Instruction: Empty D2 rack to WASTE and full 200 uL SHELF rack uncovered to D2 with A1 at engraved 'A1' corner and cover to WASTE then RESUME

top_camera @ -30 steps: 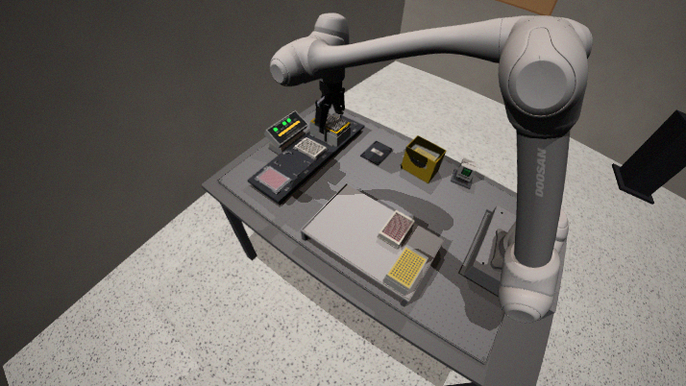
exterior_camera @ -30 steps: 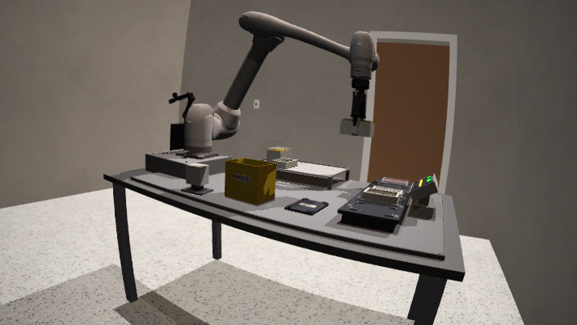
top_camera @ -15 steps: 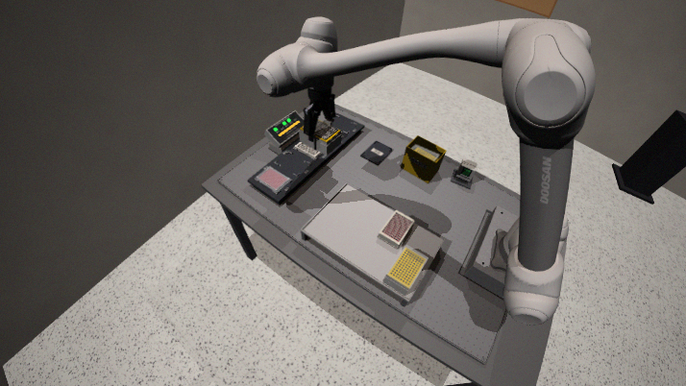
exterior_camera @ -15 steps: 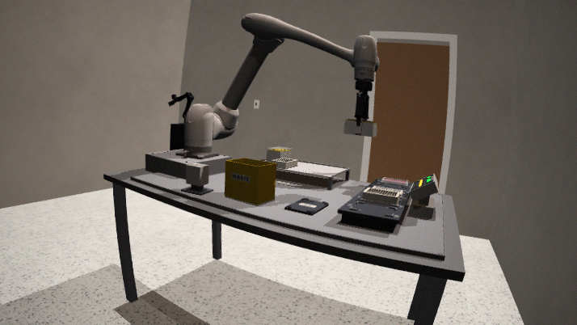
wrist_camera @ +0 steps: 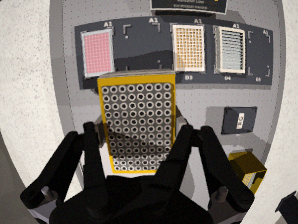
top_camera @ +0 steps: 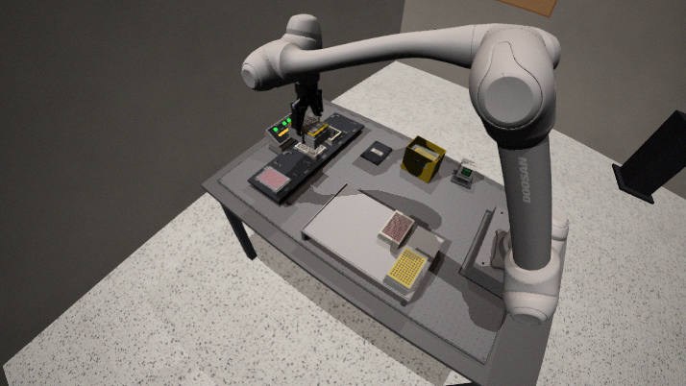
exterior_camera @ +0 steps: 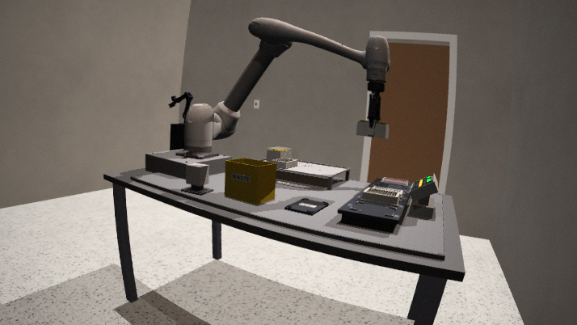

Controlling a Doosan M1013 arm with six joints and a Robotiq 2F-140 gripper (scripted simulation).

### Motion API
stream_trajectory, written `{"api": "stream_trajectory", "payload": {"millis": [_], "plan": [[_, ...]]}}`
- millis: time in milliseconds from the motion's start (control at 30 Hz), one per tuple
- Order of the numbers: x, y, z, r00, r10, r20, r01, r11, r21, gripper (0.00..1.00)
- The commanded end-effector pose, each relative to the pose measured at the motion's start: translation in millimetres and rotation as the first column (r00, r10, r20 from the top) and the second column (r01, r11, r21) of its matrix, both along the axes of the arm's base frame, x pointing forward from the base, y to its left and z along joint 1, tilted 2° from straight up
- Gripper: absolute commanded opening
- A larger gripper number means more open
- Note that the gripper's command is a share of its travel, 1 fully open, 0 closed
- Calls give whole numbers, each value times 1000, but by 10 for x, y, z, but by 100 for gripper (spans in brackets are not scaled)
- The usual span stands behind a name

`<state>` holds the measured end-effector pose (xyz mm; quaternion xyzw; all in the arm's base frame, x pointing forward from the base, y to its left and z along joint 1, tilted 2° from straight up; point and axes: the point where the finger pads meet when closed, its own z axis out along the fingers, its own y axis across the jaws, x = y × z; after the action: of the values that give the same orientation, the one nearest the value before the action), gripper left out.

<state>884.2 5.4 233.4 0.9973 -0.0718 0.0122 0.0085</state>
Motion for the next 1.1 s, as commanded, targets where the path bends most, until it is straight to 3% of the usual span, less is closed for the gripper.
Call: {"api": "stream_trajectory", "payload": {"millis": [0,700,1067], "plan": [[147,-23,9,1000,0,0,0,1000,0,0],[1077,-164,34,1000,0,0,0,1000,0,0],[1077,-164,34,1000,0,0,0,1000,0,0]]}}
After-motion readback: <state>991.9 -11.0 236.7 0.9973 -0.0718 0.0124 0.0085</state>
